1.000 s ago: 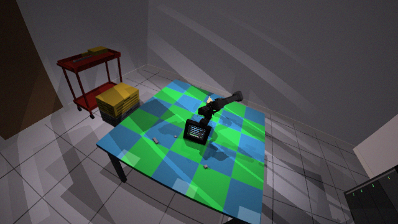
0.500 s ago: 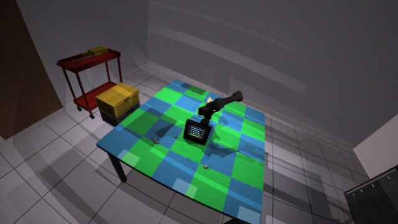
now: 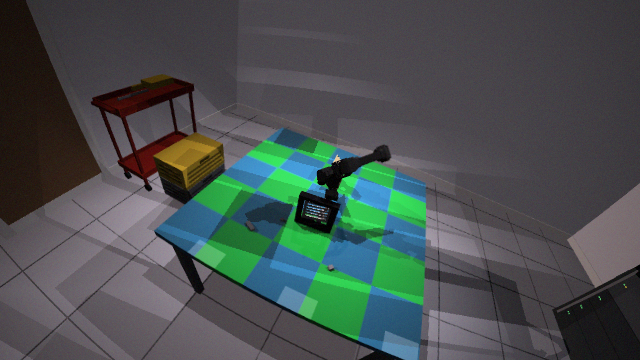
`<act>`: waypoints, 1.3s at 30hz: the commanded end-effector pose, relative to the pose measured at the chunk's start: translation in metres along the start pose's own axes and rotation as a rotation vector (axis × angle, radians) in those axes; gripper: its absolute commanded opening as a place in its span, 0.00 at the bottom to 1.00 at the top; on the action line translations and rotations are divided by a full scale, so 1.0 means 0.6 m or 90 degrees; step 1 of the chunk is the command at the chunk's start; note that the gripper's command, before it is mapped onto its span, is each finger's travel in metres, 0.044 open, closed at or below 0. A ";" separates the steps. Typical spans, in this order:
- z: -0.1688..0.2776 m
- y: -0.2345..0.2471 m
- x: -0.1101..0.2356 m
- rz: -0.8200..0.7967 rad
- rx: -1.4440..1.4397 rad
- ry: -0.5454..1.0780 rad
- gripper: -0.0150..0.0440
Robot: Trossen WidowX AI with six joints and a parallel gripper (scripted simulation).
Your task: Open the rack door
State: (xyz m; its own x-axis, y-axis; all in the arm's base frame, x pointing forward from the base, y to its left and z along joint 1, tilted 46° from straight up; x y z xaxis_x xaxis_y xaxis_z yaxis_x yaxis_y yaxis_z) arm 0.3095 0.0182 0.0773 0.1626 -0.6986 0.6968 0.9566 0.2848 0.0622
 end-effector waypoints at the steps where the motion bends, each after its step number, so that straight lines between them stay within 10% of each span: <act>1: -0.003 -0.003 0.000 -0.004 0.055 -0.004 0.28; 39: -0.088 -0.076 0.000 -0.001 0.441 -0.007 0.28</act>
State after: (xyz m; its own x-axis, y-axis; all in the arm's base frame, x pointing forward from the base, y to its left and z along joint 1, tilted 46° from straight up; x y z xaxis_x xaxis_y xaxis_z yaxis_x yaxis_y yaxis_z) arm 0.2792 -0.0265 0.0405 0.1571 -0.6937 0.7029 0.6213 0.6227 0.4757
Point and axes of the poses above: the point midway between the two fingers, 35 mm back from their tips, its own x axis back along the fingers, its own y axis across the jaws, z = x × y, the point moved 4 cm from there along x, back along the fingers, and after that the axes turned 10 degrees about -x, right-handed, at the moved point
